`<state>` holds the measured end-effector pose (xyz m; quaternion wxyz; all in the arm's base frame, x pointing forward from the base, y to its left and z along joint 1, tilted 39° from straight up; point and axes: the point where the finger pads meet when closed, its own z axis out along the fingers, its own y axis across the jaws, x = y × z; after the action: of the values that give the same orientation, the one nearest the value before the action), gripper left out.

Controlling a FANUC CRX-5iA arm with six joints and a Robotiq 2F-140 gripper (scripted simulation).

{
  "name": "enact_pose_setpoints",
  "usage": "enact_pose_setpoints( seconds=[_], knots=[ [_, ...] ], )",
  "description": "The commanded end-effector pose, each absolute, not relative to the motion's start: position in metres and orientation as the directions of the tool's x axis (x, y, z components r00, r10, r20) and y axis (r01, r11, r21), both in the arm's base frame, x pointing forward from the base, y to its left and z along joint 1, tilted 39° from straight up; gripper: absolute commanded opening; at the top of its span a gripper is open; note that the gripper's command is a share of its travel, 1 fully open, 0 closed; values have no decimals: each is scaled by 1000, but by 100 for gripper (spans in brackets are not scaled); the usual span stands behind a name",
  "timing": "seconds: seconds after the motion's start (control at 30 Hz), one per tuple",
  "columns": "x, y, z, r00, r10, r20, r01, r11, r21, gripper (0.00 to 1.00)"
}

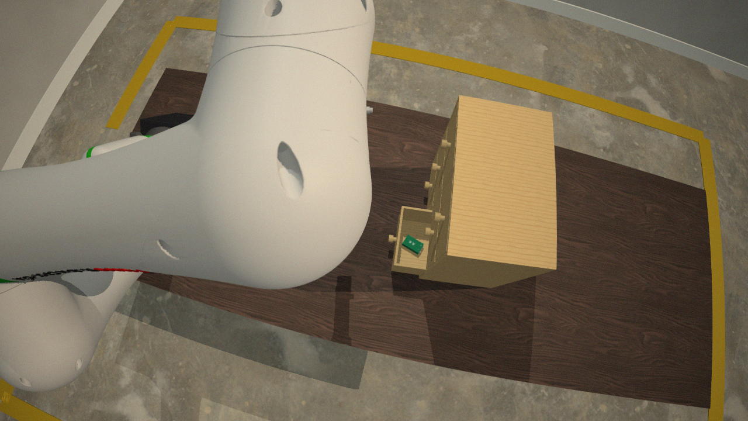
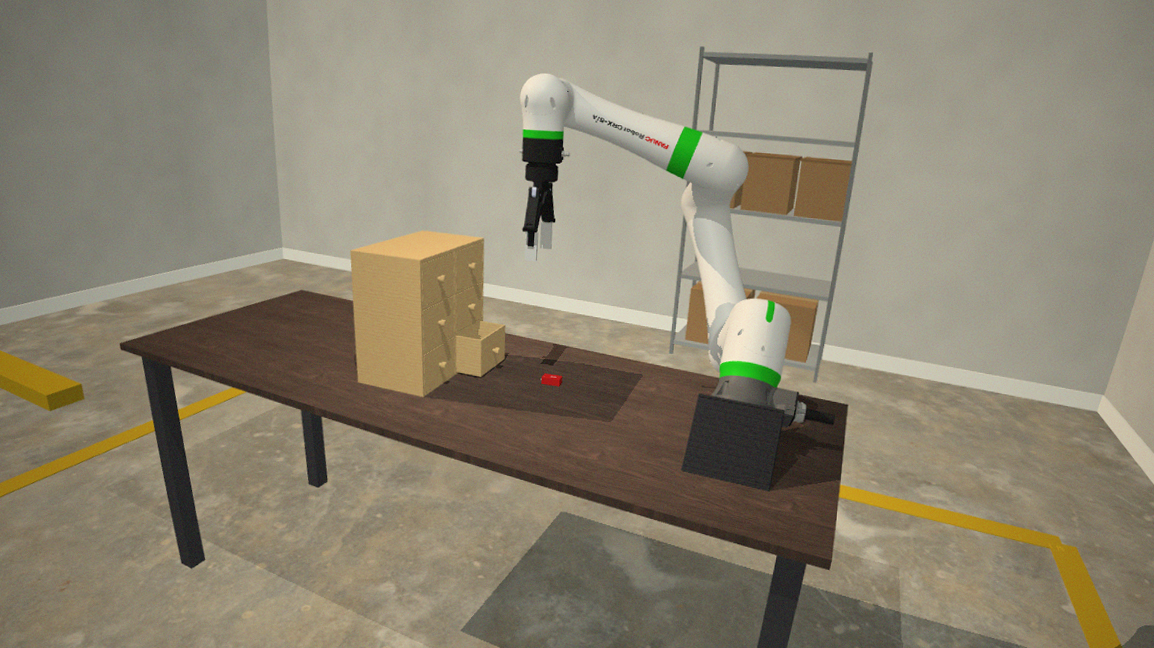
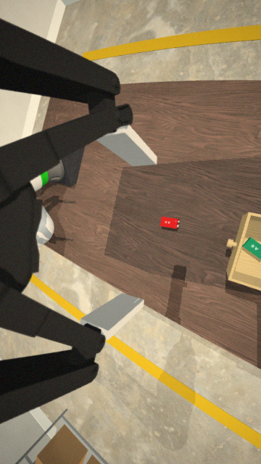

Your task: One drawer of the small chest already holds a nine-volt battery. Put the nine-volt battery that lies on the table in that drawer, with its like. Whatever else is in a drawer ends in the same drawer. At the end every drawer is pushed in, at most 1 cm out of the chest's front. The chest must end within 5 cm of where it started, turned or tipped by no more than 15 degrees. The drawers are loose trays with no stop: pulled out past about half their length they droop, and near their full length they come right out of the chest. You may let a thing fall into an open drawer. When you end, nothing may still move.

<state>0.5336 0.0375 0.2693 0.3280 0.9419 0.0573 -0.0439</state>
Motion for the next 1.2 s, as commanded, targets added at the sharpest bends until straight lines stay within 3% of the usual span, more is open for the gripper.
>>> enact_pose_setpoints(
  seconds=[0.0, 1.17],
  knots=[
    [536, 38, 269, 995, 42, -90, 89, -781, 618, 100],
    [540, 37, 269, 999, -42, -24, -18, -781, 624, 100]
  ],
)
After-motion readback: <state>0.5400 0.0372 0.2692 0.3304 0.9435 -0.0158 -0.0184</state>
